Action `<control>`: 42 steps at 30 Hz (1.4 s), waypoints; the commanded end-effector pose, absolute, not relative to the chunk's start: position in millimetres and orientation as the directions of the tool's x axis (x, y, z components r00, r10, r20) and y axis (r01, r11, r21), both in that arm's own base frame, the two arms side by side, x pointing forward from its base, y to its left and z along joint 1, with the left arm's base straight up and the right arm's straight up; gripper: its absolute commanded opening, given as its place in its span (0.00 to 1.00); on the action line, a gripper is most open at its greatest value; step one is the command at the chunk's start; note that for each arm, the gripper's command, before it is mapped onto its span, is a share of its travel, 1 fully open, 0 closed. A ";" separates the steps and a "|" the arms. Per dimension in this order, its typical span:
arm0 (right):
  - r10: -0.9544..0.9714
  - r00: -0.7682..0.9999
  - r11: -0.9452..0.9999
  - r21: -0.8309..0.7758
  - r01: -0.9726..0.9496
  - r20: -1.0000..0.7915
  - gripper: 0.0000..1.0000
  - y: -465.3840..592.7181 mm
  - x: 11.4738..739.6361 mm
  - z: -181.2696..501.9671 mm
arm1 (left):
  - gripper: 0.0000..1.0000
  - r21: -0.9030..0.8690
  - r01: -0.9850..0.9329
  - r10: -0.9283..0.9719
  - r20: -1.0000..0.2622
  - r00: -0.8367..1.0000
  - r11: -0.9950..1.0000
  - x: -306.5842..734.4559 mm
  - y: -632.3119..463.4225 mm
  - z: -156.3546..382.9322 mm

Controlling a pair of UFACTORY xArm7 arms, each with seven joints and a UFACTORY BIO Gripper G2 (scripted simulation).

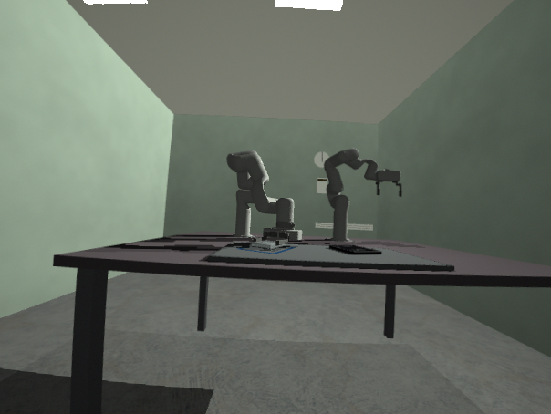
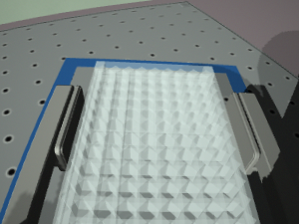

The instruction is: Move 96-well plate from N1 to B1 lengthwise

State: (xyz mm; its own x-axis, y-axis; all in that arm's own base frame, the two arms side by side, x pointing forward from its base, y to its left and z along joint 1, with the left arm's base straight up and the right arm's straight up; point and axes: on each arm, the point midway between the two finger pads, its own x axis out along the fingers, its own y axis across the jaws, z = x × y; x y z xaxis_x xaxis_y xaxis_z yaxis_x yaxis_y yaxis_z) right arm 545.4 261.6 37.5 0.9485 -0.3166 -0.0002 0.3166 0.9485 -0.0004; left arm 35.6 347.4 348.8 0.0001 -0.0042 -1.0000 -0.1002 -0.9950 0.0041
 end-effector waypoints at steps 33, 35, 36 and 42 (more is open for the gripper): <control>-0.316 0.949 0.949 0.003 0.316 0.002 0.00 262.5 546.4 34.2 | 1.00 0.001 -0.100 -0.001 -1.000 0.000 -0.995 35.5 347.9 350.1; -0.316 0.949 0.949 0.003 0.316 0.002 0.00 262.5 546.4 33.8 | 1.00 0.001 -0.100 -0.001 -1.000 0.000 -0.995 35.5 347.9 350.1; -0.316 0.949 0.949 0.003 0.316 0.002 0.00 262.5 546.4 33.7 | 1.00 0.001 -0.100 -0.001 -1.000 0.000 -0.995 35.5 347.9 350.1; -0.316 0.949 0.949 0.003 0.316 0.002 0.00 262.5 546.5 33.1 | 1.00 0.001 -0.100 -0.001 -1.000 0.000 -0.995 35.5 347.9 350.1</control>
